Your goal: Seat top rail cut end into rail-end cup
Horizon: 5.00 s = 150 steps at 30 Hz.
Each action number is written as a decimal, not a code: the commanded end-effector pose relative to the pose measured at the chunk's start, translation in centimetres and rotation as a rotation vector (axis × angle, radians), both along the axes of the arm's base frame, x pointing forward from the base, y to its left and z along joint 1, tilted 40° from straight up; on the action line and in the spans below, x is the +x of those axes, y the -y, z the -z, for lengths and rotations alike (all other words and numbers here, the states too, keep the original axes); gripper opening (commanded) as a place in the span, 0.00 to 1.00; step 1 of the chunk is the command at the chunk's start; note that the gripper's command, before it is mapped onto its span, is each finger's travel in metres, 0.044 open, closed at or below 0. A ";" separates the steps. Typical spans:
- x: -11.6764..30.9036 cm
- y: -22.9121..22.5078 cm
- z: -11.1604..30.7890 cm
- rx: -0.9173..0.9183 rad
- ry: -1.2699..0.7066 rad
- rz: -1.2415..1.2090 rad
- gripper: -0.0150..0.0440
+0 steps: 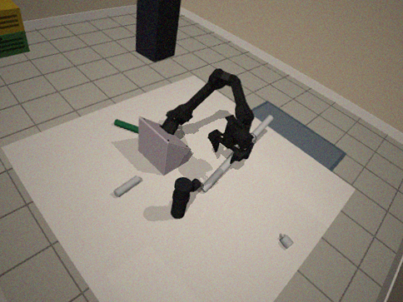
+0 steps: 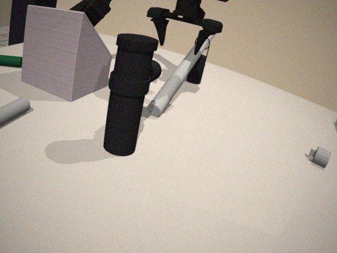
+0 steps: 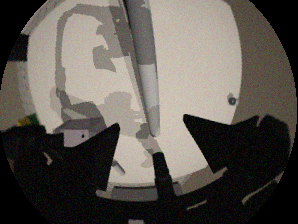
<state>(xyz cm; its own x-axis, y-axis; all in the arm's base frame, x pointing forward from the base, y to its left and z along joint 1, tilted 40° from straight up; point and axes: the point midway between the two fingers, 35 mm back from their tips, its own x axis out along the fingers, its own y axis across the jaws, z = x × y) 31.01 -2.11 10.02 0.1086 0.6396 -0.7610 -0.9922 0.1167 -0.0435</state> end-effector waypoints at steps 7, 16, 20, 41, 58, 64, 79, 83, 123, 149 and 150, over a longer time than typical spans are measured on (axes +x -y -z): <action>0.4 -0.8 1.0 -0.015 0.025 -0.044 1.00; 0.6 -2.6 3.1 -0.014 0.025 -0.044 1.00; 0.7 -3.1 3.7 -0.013 0.026 -0.044 1.00; 1.1 -4.9 5.9 -0.014 0.026 -0.044 1.00; 1.3 -6.7 8.0 -0.011 0.026 -0.044 1.00; 1.3 -6.9 8.3 -0.010 0.026 -0.044 0.91; 1.3 -6.9 8.3 -0.010 0.026 -0.044 0.51; 1.3 -6.9 8.3 -0.010 0.026 -0.044 0.46; 1.0 0.1 5.4 -0.285 0.001 -0.058 0.25; 1.6 0.8 4.9 -0.285 0.002 -0.058 0.25; 1.6 0.8 4.8 -0.285 0.002 -0.058 0.25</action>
<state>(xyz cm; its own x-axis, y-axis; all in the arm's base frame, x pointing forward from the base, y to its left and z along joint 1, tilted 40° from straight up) 32.06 -2.33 4.71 0.0611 0.4113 -0.9095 -0.9981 0.0305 -0.0533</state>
